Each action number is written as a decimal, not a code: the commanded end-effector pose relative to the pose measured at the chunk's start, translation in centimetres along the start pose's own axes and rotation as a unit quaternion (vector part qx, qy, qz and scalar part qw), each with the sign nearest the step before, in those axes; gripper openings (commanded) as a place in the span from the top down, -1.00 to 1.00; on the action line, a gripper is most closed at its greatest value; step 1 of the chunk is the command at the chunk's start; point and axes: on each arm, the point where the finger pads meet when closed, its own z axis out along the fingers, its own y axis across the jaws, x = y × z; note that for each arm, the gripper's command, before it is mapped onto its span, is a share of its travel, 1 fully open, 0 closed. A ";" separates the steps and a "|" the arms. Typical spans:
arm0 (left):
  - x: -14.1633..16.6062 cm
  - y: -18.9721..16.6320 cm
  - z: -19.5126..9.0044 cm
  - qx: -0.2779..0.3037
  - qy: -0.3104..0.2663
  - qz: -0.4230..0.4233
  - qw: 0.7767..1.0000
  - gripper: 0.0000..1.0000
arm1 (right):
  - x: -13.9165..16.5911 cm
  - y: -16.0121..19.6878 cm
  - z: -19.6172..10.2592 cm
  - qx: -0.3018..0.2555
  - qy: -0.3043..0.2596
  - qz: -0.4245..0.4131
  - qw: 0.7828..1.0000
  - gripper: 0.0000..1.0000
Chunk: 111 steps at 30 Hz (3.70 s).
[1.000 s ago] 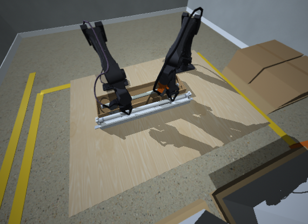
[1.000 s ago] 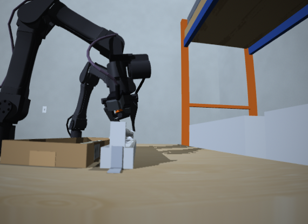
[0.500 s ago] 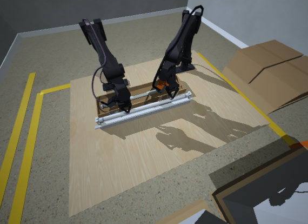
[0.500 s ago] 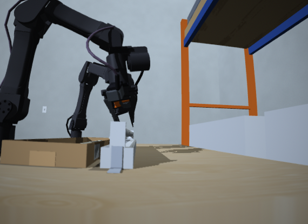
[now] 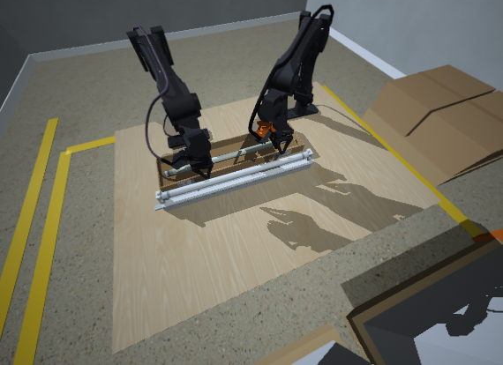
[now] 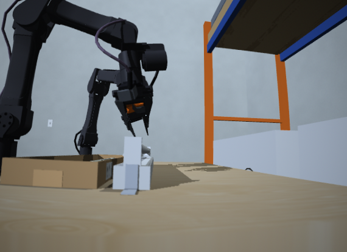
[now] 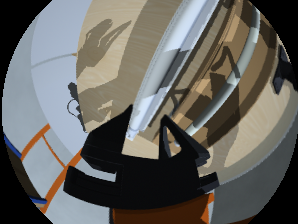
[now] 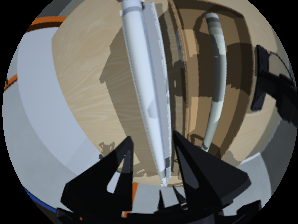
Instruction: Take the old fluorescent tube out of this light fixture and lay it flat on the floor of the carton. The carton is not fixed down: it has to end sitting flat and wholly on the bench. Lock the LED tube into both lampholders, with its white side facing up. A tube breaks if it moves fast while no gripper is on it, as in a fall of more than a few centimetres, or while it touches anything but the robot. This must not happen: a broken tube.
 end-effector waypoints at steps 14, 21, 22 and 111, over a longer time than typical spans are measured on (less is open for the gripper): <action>-1.1 1.2 -1.5 -0.022 -0.024 -0.010 0.999 0.02 | -0.1 -1.0 0.6 0.017 -0.008 -0.001 1.000 0.02; -1.1 1.1 -1.4 -0.022 -0.023 -0.010 0.999 0.02 | 0.1 -0.1 -0.6 -0.003 -0.005 -0.002 1.000 0.02; -1.1 1.1 -1.4 -0.022 -0.023 -0.009 0.999 0.02 | 0.1 -0.1 -0.5 -0.002 -0.005 -0.002 1.000 0.02; 24.2 18.0 -22.5 -0.378 -0.382 -0.564 0.626 0.02 | -4.4 11.8 -25.3 -0.458 -0.408 -0.531 0.584 0.02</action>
